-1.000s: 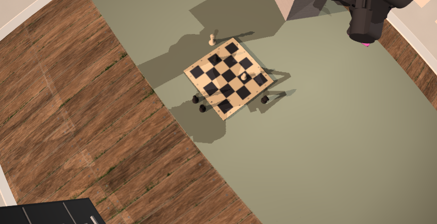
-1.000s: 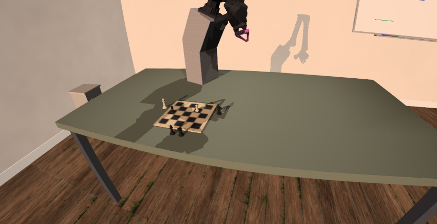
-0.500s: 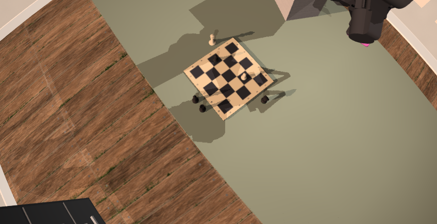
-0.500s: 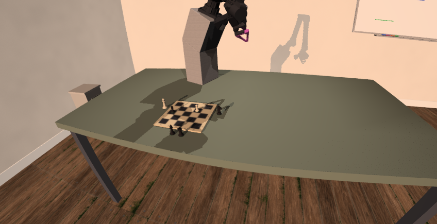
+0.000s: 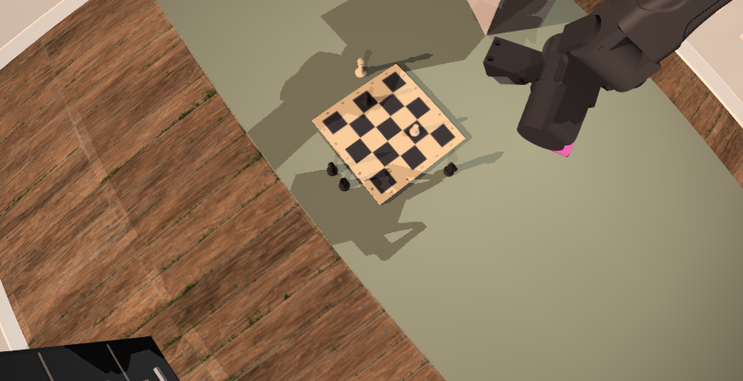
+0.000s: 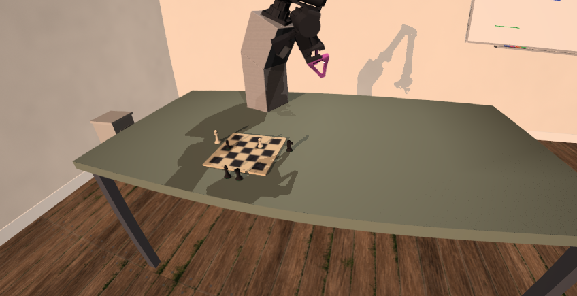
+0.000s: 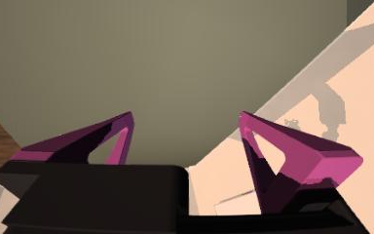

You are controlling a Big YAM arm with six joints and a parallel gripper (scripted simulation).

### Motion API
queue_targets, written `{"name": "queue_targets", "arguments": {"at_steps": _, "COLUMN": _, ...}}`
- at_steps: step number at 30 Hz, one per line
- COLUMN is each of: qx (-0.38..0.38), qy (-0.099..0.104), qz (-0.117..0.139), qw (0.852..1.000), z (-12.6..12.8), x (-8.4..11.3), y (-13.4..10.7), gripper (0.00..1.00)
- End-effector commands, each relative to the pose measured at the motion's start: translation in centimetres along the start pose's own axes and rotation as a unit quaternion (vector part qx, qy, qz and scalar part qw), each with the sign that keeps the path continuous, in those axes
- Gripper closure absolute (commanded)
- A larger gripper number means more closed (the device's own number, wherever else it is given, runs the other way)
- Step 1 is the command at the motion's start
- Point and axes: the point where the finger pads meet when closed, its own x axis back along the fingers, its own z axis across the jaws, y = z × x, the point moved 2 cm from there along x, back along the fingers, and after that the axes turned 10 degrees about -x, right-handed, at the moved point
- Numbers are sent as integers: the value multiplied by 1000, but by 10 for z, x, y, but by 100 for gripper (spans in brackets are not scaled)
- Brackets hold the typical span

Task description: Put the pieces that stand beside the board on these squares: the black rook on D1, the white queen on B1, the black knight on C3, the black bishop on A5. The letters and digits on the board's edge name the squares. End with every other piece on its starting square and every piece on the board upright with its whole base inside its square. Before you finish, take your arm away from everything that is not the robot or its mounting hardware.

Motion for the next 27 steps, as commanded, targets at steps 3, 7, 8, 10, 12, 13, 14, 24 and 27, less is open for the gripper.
{"name": "queue_targets", "arguments": {"at_steps": 3, "qx": 103, "qy": 39, "qz": -25, "qw": 994, "z": 77, "x": 5, "y": 38, "gripper": 0}}
{"name": "queue_targets", "arguments": {"at_steps": 7, "qx": 156, "qy": 66, "qz": -60, "qw": 984, "z": 131, "x": 15, "y": 79, "gripper": 0}}
{"name": "queue_targets", "arguments": {"at_steps": 8, "qx": 152, "qy": 61, "qz": -59, "qw": 985, "z": 128, "x": 14, "y": 79, "gripper": 0}}
{"name": "queue_targets", "arguments": {"at_steps": 10, "qx": 176, "qy": 71, "qz": -77, "qw": 979, "z": 152, "x": 19, "y": 101, "gripper": 0}}
{"name": "queue_targets", "arguments": {"at_steps": 12, "qx": 201, "qy": 82, "qz": -96, "qw": 971, "z": 175, "x": 25, "y": 124, "gripper": 0}}
{"name": "queue_targets", "arguments": {"at_steps": 13, "qx": 199, "qy": 80, "qz": -96, "qw": 972, "z": 174, "x": 25, "y": 124, "gripper": 0}}
{"name": "queue_targets", "arguments": {"at_steps": 14, "qx": 199, "qy": 80, "qz": -96, "qw": 972, "z": 174, "x": 25, "y": 124, "gripper": 0}}
{"name": "queue_targets", "arguments": {"at_steps": 24, "qx": 290, "qy": 101, "qz": -182, "qw": 934, "z": 250, "x": 52, "y": 238, "gripper": 0}}
{"name": "queue_targets", "arguments": {"at_steps": 27, "qx": 303, "qy": 95, "qz": -182, "qw": 930, "z": 254, "x": 46, "y": 239, "gripper": 0}}
